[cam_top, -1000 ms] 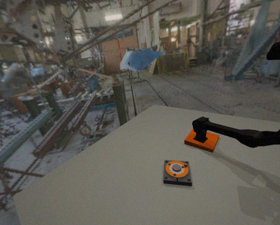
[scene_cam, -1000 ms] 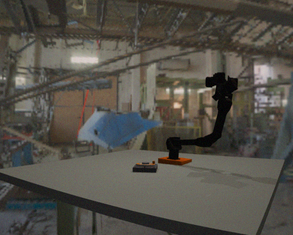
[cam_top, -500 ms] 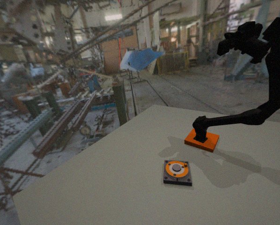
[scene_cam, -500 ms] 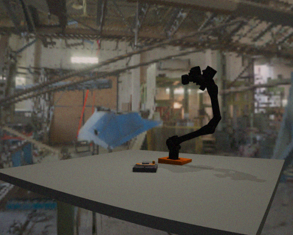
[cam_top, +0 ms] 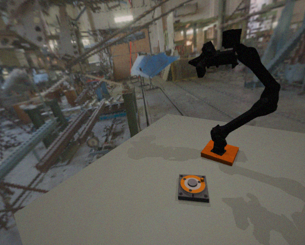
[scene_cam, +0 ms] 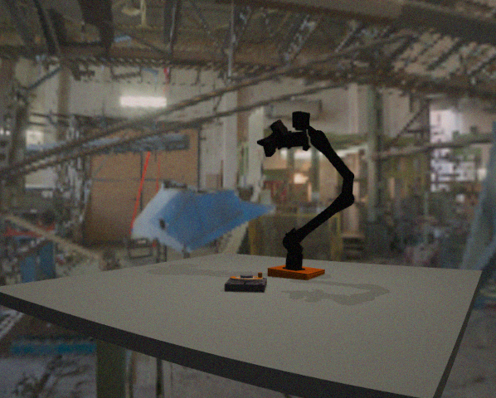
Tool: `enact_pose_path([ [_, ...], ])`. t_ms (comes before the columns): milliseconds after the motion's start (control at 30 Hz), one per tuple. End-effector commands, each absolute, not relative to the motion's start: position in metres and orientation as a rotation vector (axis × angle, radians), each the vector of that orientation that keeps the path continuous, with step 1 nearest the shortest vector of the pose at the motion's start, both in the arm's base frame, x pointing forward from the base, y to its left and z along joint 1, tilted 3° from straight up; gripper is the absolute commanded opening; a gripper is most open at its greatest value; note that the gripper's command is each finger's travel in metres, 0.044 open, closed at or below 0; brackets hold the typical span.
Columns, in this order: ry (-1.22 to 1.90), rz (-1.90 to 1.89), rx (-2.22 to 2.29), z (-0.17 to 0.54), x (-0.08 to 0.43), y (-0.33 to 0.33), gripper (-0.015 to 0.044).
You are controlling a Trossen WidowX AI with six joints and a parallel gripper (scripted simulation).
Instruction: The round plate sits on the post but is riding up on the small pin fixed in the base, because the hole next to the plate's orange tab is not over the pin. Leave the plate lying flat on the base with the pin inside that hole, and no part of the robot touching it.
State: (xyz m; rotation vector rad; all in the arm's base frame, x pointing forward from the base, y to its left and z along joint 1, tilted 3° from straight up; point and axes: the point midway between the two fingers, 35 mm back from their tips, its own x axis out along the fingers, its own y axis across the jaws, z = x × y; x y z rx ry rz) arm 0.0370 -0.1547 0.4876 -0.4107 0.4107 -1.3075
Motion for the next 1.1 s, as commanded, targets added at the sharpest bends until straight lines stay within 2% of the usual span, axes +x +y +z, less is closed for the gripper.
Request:
enact_pose_path([
  [0,0.525,-1.08,-0.342,0.444,0.095,-0.18,0.0],
  [267,0.735,-0.7,-0.235,0.357,0.191,-0.177,0.0],
  [567,1.016,-0.307,-0.136,0.249,0.265,-0.116,0.0],
  [800,1.279,-0.043,-0.093,0.166,0.279,-0.045,0.0],
  [1067,1.576,0.161,-0.094,0.096,0.253,0.028,0.0],
])
